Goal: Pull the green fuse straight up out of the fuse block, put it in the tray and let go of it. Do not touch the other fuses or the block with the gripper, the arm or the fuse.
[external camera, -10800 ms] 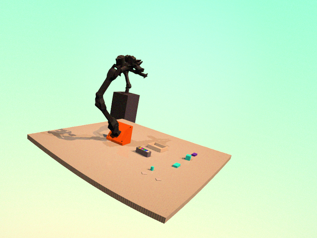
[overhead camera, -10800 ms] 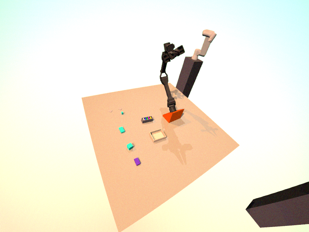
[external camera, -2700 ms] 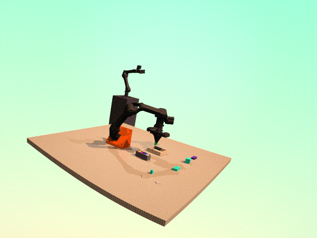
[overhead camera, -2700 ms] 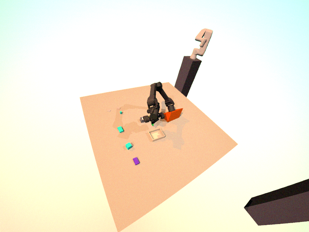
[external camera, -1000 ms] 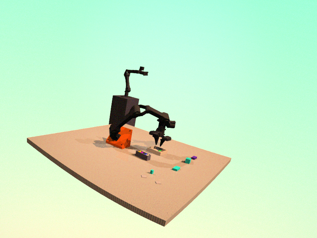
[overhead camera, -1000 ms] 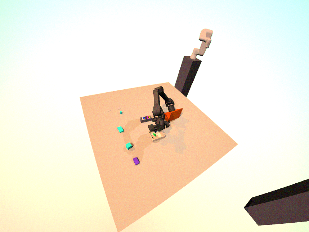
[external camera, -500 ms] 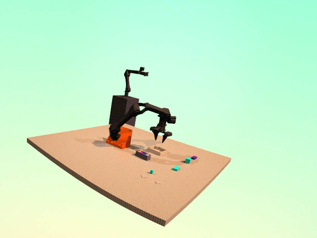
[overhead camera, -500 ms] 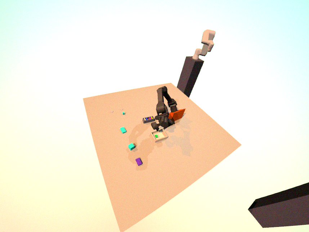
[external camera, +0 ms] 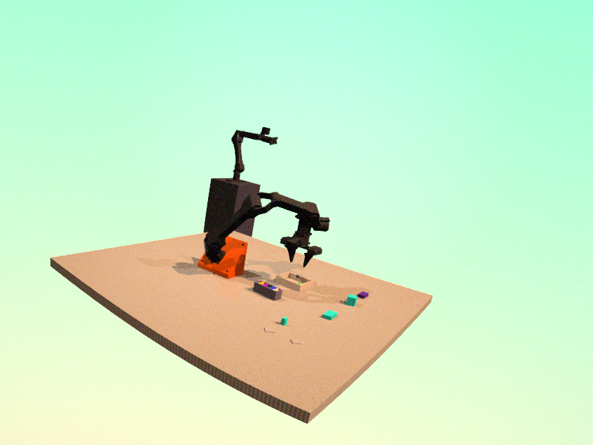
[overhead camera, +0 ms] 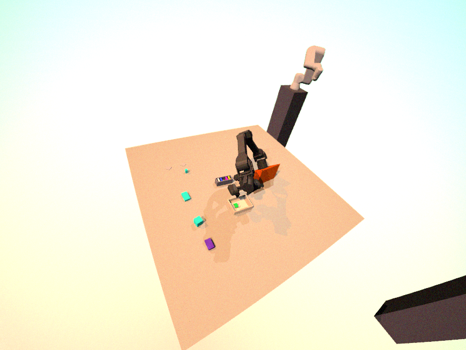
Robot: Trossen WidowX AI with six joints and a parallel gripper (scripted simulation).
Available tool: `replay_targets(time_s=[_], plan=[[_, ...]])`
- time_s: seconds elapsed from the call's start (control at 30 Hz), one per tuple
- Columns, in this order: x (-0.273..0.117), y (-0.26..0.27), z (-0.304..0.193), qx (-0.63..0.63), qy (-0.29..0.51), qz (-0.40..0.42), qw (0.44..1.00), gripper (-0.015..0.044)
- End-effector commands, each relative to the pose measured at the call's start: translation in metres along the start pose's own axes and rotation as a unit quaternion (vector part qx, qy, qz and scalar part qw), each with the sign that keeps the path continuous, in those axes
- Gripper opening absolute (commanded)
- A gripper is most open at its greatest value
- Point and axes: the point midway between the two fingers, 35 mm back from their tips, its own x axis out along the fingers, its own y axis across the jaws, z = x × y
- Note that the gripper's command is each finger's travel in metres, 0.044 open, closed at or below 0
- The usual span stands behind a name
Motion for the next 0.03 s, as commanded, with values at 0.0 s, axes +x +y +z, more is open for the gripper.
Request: replay_targets(time_s=[0.0], plan=[[0.0001, -0.0001, 0.0, 0.0, 0.0, 0.0, 1.0, 0.033]])
